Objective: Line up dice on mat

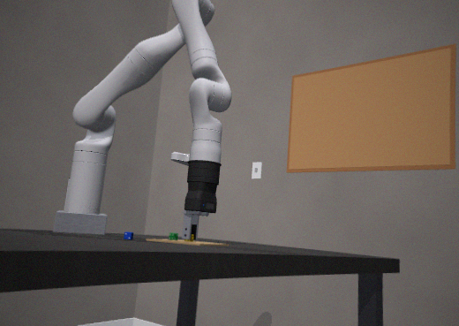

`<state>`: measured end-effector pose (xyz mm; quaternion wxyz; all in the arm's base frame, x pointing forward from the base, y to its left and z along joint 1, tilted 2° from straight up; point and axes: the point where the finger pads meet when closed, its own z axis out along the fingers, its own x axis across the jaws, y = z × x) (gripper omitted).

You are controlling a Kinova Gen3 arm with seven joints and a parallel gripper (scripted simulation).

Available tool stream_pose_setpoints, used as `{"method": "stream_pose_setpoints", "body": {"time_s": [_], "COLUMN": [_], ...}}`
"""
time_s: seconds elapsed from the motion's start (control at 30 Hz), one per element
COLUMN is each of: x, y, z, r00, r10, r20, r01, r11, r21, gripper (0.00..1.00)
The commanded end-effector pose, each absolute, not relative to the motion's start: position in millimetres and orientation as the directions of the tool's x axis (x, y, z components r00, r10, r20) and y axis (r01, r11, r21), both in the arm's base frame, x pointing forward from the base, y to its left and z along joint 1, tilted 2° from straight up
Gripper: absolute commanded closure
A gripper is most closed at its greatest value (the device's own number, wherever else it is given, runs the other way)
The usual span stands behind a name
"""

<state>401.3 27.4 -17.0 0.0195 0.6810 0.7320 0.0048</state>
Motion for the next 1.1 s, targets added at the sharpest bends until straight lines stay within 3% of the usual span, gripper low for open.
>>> {"method": "stream_pose_setpoints", "body": {"time_s": [0.0, 0.4, 0.43, 0.5, 0.63, 0.7, 0.73, 0.8, 0.83, 1.07], "x": [404.8, 404.8, 404.8, 404.8, 404.8, 404.8, 404.8, 404.8, 404.8, 404.8], "y": [26.4, 26.4, 26.4, 26.4, 26.4, 26.4, 26.4, 26.4, 26.4, 26.4], "z": [-17.6, -17.6, -17.6, -17.6, -17.6, -17.6, -17.6, -17.6, -17.6, -17.6], "r00": [-0.086, -0.086, -0.086, -0.086, -0.086, -0.086, -0.086, -0.086, -0.086, -0.086], "r10": [0.996, 0.996, 0.996, 0.996, 0.996, 0.996, 0.996, 0.996, 0.996, 0.996], "r20": [-0.026, -0.026, -0.026, -0.026, -0.026, -0.026, -0.026, -0.026, -0.026, -0.026], "r01": [0.995, 0.995, 0.995, 0.995, 0.995, 0.995, 0.995, 0.995, 0.995, 0.995], "r11": [0.087, 0.087, 0.087, 0.087, 0.087, 0.087, 0.087, 0.087, 0.087, 0.087], "r21": [0.041, 0.041, 0.041, 0.041, 0.041, 0.041, 0.041, 0.041, 0.041, 0.041], "gripper": [0.66, 0.66, 0.6, 0.6, 0.48, 0.48, 0.42, 0.42, 0.36, 0.36]}}
